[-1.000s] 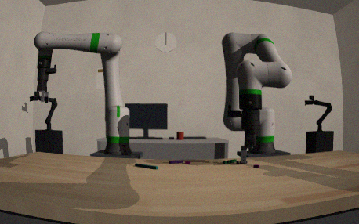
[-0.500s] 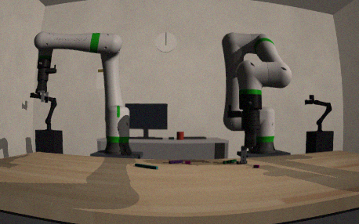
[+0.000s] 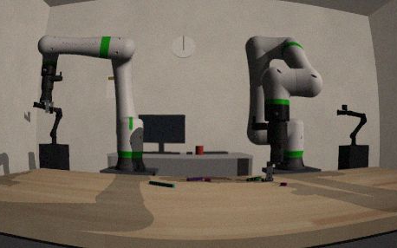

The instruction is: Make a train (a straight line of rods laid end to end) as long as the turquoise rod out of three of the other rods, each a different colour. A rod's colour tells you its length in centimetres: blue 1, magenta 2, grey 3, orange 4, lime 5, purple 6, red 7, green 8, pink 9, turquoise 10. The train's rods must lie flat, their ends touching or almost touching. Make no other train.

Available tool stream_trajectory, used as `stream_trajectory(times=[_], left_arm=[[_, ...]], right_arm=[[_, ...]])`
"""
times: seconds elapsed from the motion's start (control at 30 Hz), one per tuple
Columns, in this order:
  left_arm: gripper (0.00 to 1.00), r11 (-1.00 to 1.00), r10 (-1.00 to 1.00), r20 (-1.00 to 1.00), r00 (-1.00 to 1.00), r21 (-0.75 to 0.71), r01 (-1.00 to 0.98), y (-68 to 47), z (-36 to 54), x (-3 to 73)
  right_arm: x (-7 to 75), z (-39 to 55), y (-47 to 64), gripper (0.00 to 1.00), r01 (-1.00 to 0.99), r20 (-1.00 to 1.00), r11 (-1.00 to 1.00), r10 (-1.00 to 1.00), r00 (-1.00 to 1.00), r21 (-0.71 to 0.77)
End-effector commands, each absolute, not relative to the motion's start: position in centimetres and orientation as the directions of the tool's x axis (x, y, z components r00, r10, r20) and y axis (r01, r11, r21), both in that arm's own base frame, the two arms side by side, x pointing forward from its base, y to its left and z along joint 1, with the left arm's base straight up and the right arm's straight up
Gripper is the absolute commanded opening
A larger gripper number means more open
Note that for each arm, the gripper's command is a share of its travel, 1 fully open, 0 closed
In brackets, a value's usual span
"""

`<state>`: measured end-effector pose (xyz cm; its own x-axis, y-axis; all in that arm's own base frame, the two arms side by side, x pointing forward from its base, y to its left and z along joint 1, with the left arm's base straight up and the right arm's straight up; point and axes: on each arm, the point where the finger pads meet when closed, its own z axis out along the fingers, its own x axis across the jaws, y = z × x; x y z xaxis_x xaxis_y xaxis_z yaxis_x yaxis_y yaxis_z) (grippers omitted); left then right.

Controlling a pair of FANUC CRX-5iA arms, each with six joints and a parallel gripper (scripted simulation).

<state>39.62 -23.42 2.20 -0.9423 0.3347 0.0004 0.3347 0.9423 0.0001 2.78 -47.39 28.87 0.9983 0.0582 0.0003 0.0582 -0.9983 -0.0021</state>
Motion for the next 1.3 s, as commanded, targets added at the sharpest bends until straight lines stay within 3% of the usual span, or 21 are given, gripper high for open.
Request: stream_trajectory(times=[0.0,1.27], left_arm=[[0.24,0.942,0.335,-0.001,-0.942,0.0,0.335,-23.45,2.27,39.67],[0.24,0.942,0.335,-0.001,-0.942,0.0,0.335,-23.75,2.27,39.59]], right_arm=[[2.76,28.97,-47.42,1.0,0.058,0.0,-0.998,0.058,0.998,0.0],[2.76,28.97,-47.42,1.0,0.058,0.0,-0.998,0.058,0.998,0.0]])
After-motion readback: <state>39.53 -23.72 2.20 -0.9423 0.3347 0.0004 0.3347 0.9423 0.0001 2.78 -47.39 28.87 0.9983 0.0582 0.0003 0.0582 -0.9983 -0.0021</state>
